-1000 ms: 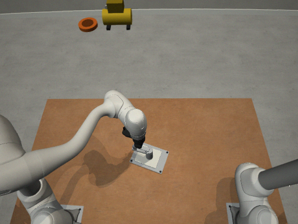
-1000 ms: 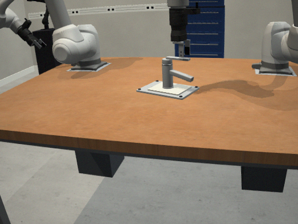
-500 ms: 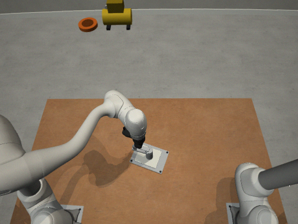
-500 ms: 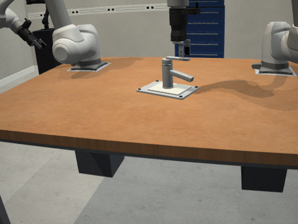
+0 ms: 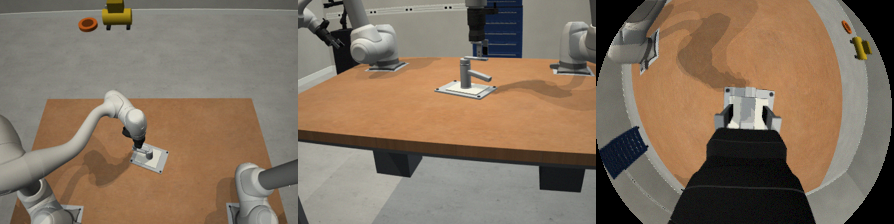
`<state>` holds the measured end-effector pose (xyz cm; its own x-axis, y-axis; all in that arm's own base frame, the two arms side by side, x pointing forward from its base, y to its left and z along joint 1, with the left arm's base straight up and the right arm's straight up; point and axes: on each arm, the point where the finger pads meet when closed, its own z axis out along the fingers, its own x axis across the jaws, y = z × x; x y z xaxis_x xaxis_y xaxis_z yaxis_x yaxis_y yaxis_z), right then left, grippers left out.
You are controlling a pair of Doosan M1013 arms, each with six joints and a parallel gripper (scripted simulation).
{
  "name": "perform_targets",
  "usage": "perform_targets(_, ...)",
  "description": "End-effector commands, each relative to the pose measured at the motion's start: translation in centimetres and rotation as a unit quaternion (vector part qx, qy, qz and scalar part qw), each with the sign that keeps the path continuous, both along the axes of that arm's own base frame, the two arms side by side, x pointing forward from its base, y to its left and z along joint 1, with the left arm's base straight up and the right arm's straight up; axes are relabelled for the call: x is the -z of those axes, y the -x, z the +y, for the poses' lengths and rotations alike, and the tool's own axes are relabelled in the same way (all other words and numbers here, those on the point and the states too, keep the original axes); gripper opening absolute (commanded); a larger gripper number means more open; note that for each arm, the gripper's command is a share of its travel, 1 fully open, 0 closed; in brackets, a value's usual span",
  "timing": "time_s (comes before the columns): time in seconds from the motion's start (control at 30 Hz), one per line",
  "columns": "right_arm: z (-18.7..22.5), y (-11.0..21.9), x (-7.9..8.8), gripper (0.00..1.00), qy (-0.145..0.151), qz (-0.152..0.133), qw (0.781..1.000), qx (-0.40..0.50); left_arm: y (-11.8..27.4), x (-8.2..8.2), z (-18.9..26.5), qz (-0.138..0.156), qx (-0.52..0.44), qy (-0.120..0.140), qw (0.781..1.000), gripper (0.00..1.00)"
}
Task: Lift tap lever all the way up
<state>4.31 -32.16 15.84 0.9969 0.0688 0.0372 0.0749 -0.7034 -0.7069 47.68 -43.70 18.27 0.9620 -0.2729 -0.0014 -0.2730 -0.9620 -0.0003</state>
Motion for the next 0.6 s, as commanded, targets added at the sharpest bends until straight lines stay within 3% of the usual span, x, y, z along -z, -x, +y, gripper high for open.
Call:
perform_targets(0.0, -0.03, -0.01, -0.04, 1.00, 0.001, 0.000, 1.000, 0.000, -0.03, -0.08, -0.02, -0.001, 0.000, 0.000, 1.000, 1.00)
perform_targets(0.57, -0.03, -0.01, -0.04, 1.00, 0.001, 0.000, 1.000, 0.000, -0.03, 0.19, -0.02, -0.001, 0.000, 0.000, 1.000, 1.00)
